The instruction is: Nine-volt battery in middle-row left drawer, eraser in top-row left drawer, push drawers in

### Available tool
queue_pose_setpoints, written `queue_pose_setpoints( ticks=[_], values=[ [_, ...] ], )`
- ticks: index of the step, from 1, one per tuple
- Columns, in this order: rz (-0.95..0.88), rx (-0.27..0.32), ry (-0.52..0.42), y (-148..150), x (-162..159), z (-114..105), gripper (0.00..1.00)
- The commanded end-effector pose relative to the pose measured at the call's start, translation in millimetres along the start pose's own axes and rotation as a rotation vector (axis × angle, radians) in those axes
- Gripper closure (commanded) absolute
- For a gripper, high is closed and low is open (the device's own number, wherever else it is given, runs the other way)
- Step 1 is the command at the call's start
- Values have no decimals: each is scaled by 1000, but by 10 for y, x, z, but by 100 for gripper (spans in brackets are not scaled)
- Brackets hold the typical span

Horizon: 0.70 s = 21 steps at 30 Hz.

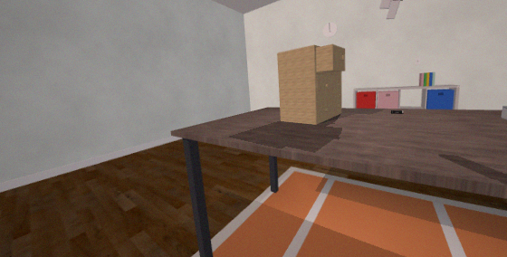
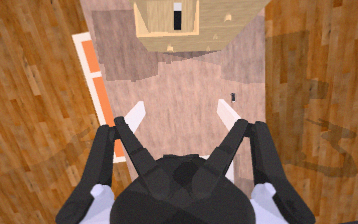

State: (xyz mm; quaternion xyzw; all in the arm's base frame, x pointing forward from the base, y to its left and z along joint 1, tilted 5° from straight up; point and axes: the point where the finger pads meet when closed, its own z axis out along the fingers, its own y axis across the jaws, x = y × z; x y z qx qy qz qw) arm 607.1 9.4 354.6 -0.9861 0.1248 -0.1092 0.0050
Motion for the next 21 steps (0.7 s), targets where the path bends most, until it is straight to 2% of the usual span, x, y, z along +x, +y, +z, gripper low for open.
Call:
queue_pose_setpoints(
  ticks=[1,5,12,21],
  values=[
    [0,-1,-112,14,14,-16,0],
    [0,-1,-190,14,22,-41,0],
    [0,-1,-253,14,27,-61,0],
    [0,-1,-288,14,31,-72,0]
  ],
)
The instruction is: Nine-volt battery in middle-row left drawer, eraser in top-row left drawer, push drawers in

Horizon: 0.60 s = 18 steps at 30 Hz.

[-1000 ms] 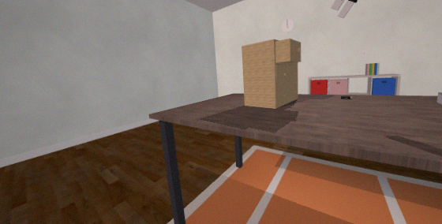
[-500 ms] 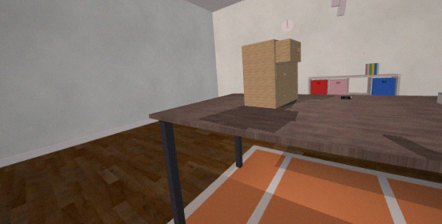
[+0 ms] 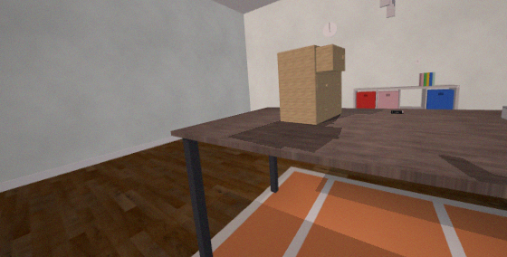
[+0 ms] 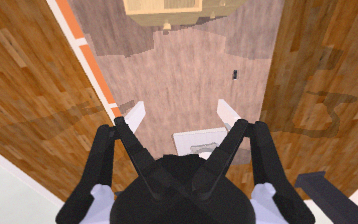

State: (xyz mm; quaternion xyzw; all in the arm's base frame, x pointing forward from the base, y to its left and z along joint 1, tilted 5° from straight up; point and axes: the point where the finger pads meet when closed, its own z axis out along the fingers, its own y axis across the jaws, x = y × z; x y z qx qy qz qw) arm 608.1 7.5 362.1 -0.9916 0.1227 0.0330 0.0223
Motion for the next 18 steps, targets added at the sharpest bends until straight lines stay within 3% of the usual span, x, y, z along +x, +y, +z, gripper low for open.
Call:
queue_pose_setpoints(
  ticks=[1,16,18],
  values=[
    [0,0,-2,0,0,-1,0],
    [0,0,-2,-4,-11,1,0],
    [0,0,-2,-76,-193,37,0]
  ],
)
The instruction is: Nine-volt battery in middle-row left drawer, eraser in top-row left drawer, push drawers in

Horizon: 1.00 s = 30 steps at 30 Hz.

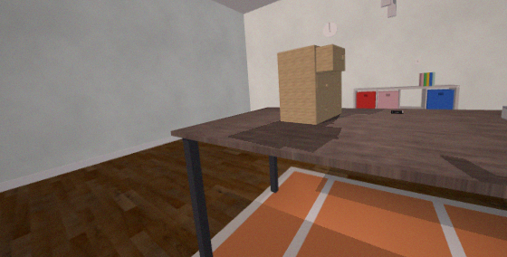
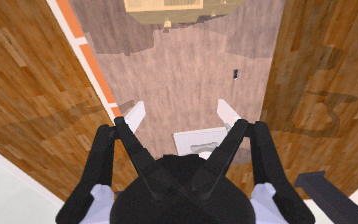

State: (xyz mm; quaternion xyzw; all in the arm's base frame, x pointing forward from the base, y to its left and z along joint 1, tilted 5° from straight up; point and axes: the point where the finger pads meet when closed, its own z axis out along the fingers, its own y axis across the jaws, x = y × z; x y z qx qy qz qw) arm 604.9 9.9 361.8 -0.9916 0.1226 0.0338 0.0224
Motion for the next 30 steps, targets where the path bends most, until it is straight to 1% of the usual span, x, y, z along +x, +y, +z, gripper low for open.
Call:
queue_pose_setpoints(
  ticks=[1,2,5,6,8,21,26,30],
  values=[
    [0,0,0,-60,-156,31,0],
    [0,0,0,-60,-156,31,0],
    [0,0,0,-235,-694,159,0],
    [0,0,0,-235,-694,159,0],
    [0,0,0,-283,-879,210,0],
    [0,0,23,-286,-871,232,0],
    [0,0,70,-286,-831,271,0],
    [0,0,132,-286,-780,321,0]
  ],
)
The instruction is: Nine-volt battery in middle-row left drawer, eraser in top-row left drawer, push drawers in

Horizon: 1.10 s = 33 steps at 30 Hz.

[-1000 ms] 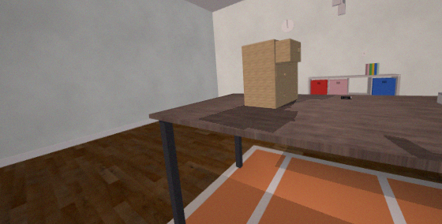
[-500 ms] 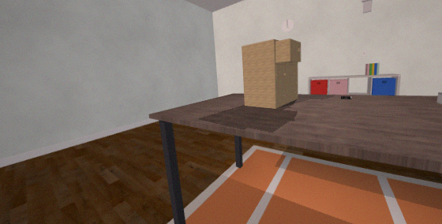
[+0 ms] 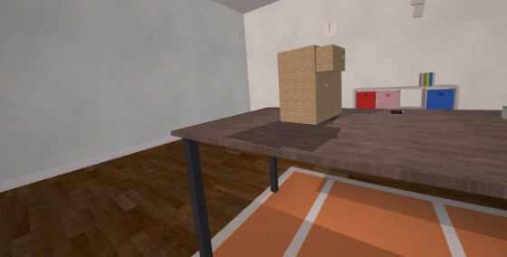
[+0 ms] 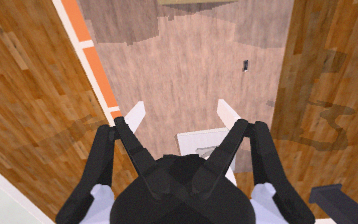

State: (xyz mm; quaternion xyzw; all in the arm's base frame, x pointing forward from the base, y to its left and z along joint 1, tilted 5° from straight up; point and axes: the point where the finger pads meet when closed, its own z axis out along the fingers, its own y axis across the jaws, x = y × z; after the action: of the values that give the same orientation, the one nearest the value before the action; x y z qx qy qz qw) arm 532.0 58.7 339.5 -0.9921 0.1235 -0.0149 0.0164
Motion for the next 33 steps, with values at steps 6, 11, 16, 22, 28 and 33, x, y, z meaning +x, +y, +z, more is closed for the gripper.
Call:
queue_pose_setpoints(
  ticks=[6,11,16,22,28,33],
  values=[
    [0,0,116,1,87,105,0],
    [0,0,247,1,185,222,0],
    [1,0,403,1,303,362,0],
    [1,0,580,1,436,520,0],
    [1,-2,715,5,538,640,0],
    [1,-2,798,7,601,714,0]
  ],
)
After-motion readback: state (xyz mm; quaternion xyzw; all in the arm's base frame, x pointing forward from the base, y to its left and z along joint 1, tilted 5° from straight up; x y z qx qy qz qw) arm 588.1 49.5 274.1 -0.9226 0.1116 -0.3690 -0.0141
